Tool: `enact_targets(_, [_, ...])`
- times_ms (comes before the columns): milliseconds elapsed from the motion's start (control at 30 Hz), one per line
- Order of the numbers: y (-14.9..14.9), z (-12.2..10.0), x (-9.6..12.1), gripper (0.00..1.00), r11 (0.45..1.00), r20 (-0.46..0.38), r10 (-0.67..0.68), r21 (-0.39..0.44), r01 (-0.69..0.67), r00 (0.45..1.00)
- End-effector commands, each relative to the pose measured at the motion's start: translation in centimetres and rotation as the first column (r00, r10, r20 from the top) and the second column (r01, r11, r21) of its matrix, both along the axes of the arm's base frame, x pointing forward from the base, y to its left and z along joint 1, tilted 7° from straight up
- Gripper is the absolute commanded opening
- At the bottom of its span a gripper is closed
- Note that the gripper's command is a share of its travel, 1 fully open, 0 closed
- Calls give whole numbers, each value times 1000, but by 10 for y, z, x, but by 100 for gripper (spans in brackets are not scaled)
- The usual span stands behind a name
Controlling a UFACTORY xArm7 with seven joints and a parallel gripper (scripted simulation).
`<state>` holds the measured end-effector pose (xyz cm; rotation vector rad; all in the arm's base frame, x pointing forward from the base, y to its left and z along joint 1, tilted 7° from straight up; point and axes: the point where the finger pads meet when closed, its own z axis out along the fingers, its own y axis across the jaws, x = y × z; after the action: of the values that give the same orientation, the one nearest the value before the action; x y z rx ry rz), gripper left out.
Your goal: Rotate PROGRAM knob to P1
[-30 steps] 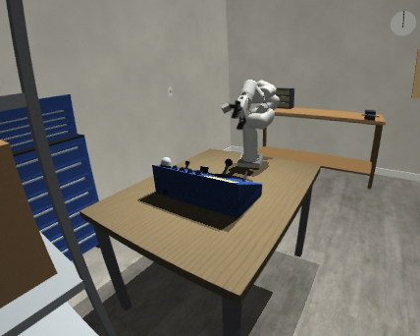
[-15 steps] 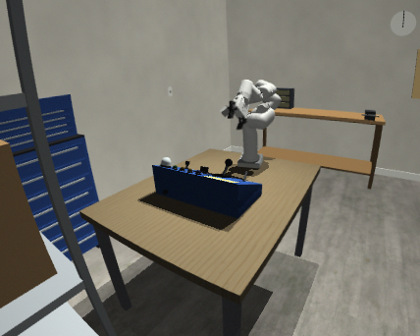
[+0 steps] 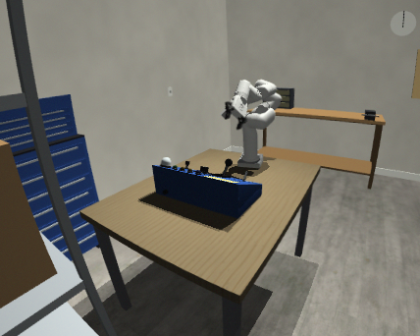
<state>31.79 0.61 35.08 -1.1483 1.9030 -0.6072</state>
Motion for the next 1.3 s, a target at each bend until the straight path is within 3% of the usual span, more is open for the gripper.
enact_targets(0, [0,2,0,100,1000,4,-5,11,5,1000])
enact_targets(100, [0,2,0,100,1000,4,-5,11,5,1000])
enact_targets(167, [-11,1,3,100,970,-4,-108,219,106,994])
enact_targets(533, [-11,1,3,100,970,-4,-108,219,106,994])
enact_targets(600, [-23,0,5,100,883,-39,-209,421,205,977])
enact_targets(1000, [-23,0,5,100,883,-39,-209,421,205,977])
enact_targets(1067, [-35,-2,7,100,740,-100,-300,603,297,949])
enact_targets(1267, [-35,-2,7,100,740,-100,-300,603,297,949])
